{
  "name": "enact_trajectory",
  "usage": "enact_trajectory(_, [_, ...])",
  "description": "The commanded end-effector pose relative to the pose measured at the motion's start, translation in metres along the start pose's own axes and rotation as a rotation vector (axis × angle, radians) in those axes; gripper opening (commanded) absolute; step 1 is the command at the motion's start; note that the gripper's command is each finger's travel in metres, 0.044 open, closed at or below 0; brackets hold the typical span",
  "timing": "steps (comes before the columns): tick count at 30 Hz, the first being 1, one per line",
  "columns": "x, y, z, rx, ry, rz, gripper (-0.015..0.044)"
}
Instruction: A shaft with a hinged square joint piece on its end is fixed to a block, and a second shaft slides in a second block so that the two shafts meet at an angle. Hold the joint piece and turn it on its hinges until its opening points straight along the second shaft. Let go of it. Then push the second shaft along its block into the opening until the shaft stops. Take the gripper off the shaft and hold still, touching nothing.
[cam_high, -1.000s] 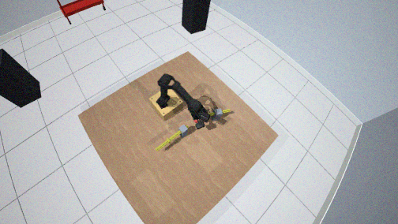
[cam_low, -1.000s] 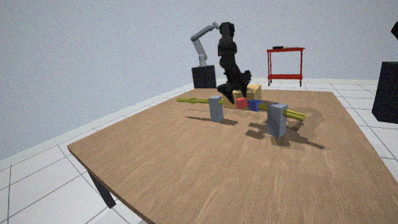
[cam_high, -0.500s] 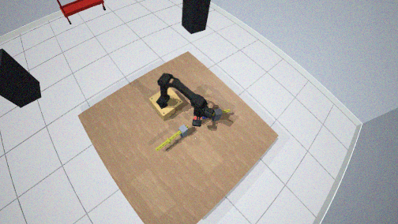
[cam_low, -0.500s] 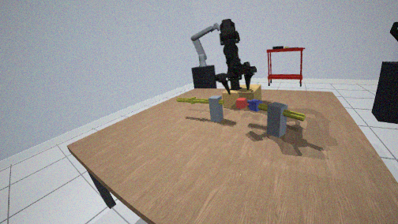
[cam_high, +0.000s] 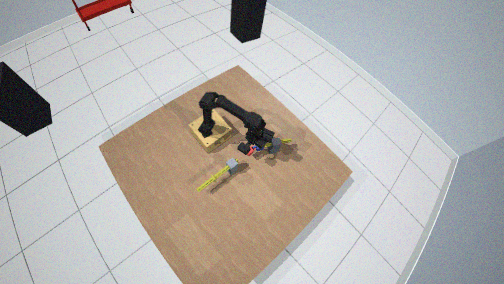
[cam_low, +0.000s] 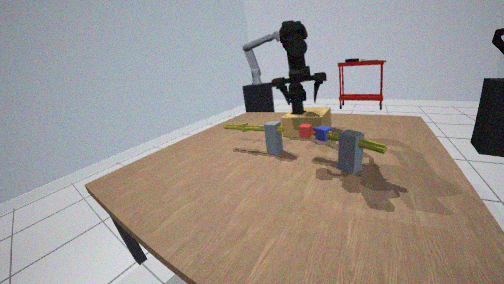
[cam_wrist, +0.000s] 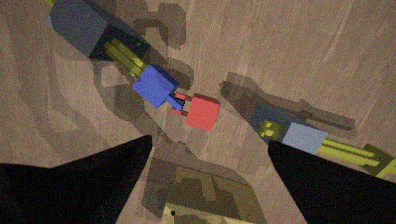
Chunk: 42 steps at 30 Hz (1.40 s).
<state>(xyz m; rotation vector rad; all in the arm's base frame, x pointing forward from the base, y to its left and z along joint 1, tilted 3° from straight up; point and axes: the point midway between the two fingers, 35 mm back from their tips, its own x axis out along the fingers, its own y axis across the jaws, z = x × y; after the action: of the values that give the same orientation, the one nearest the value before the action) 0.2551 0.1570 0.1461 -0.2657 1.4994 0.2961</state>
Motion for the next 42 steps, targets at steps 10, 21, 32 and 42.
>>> enact_trajectory(10, [-0.024, 0.0, -0.004, 0.236, -0.004, -0.044, 0.044])
enact_trajectory(21, [-0.01, -0.015, -0.005, 0.465, 0.033, 0.033, 0.044])
enact_trajectory(32, [0.004, -0.037, -0.009, 0.826, 0.093, 0.135, 0.044])
enact_trajectory(42, [0.016, -0.057, -0.014, 1.151, 0.158, 0.23, 0.044])
